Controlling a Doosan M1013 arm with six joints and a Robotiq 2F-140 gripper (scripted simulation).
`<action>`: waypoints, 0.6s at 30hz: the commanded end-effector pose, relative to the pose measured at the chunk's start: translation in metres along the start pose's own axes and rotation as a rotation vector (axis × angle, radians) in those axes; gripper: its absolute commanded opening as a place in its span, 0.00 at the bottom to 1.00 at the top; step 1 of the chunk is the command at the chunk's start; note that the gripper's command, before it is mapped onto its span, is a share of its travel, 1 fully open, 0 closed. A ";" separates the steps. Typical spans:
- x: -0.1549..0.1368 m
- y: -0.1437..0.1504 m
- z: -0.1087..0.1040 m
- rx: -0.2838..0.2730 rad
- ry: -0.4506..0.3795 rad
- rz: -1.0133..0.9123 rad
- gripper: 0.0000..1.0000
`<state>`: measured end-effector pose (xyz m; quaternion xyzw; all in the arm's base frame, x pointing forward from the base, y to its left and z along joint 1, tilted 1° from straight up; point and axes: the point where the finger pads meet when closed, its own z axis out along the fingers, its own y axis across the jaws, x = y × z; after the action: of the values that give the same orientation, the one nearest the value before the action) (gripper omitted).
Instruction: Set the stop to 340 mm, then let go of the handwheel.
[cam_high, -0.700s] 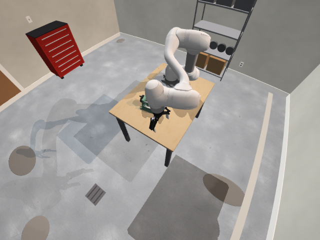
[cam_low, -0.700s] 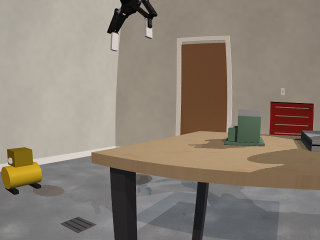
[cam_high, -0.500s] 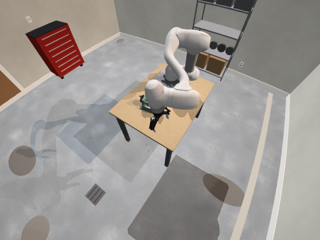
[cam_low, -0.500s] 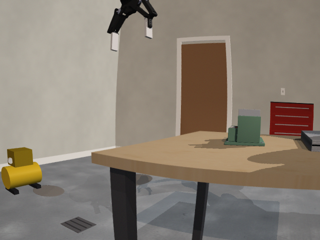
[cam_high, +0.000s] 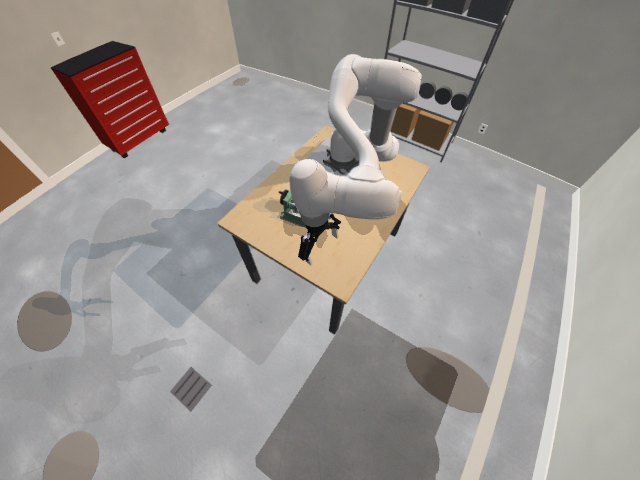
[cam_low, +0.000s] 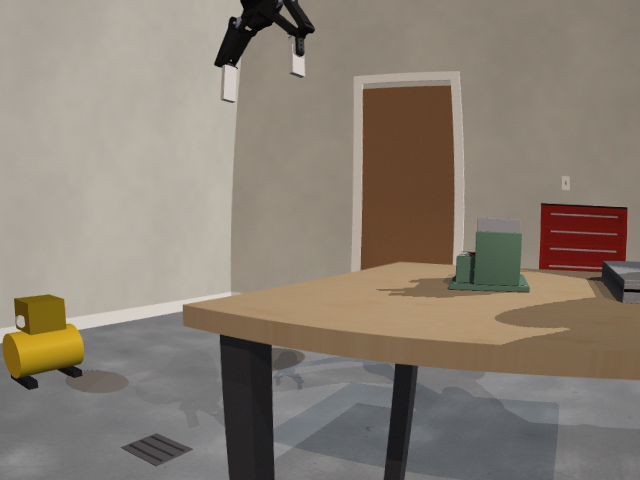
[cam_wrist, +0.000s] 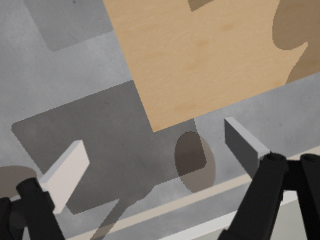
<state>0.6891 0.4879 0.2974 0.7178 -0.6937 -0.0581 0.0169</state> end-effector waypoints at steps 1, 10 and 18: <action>0.000 0.000 0.000 0.000 0.000 0.000 1.00; 0.000 0.000 0.000 0.000 0.000 0.000 1.00; 0.043 -0.003 -0.001 0.010 -0.002 -0.018 1.00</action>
<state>0.6901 0.4793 0.2944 0.7312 -0.6796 -0.0580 0.0136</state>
